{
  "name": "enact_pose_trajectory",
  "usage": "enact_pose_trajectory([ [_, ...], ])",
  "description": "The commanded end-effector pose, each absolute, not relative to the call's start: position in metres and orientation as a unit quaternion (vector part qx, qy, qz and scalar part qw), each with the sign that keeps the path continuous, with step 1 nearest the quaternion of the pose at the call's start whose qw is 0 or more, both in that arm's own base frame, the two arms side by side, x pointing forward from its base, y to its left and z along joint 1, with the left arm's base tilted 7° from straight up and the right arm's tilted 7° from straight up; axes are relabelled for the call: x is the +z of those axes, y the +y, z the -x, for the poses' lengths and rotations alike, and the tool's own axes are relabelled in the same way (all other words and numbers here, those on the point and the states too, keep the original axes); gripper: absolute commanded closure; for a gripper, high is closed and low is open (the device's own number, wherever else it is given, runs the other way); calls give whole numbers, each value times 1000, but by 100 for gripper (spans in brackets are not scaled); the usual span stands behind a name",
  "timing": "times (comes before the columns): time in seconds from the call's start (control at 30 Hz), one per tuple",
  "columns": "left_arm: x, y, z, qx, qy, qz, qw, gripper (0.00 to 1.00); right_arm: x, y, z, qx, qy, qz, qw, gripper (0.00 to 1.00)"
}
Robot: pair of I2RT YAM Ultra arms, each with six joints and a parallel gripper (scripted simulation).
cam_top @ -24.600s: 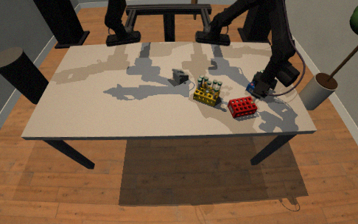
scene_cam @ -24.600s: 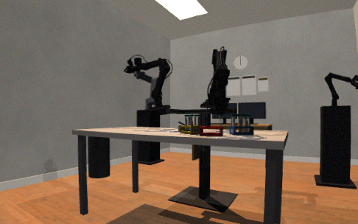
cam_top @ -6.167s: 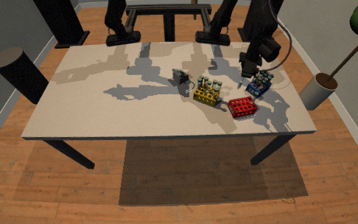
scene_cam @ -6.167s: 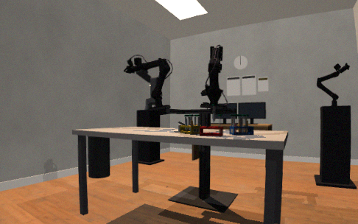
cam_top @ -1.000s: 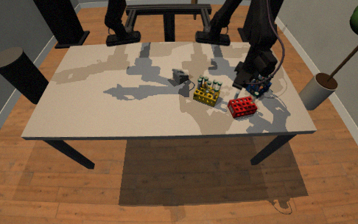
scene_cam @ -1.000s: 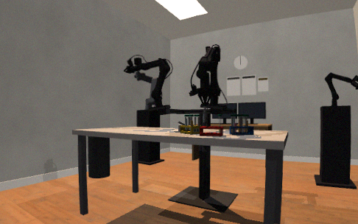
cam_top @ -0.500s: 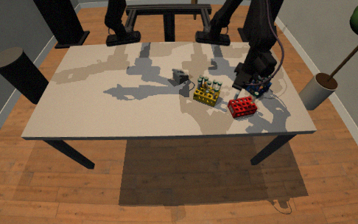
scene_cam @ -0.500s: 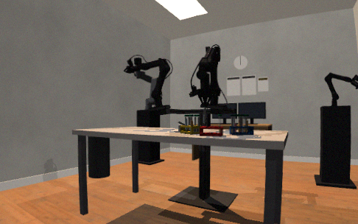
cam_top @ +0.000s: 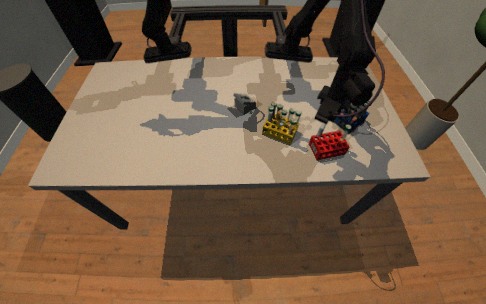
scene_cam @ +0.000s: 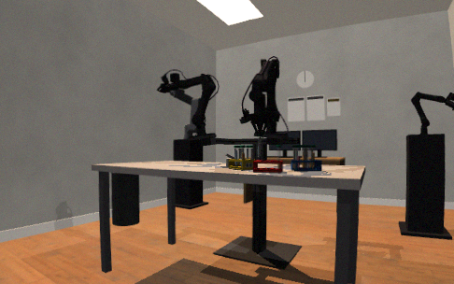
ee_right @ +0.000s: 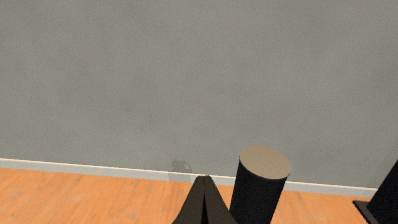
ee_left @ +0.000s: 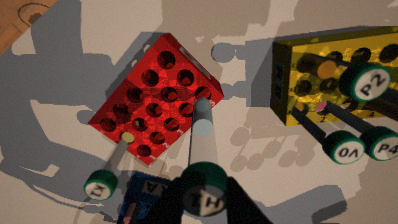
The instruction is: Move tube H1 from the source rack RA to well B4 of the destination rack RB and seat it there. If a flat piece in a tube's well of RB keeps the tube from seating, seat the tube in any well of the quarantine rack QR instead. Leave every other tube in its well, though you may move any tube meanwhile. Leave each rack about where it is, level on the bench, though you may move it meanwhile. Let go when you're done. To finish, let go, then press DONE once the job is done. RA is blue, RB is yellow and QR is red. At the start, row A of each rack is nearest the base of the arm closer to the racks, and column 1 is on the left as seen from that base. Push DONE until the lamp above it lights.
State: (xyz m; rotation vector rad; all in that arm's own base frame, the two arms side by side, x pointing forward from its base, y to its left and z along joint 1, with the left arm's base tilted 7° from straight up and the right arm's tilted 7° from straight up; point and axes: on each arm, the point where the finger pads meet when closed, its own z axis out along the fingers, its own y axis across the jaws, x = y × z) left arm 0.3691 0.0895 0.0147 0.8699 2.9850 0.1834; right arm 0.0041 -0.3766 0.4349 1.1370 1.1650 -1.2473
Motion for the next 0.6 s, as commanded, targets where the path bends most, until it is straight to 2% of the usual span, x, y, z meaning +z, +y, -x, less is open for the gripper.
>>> enact_pose_trajectory([
  [0.0, 8, 92, -369, 61, 958, -281, 13, 100, 455, -364, 3, -529, 470, -475, 523, 100],
  [0.1, 24, 96, -385, 74, 957, -279, 38, 100, 455, -364, 3, -529, 470, -475, 523, 100],
  [0.57, 15, 95, -386, 71, 956, -281, 33, 100, 455, -364, 3, -529, 470, -475, 523, 100],
])
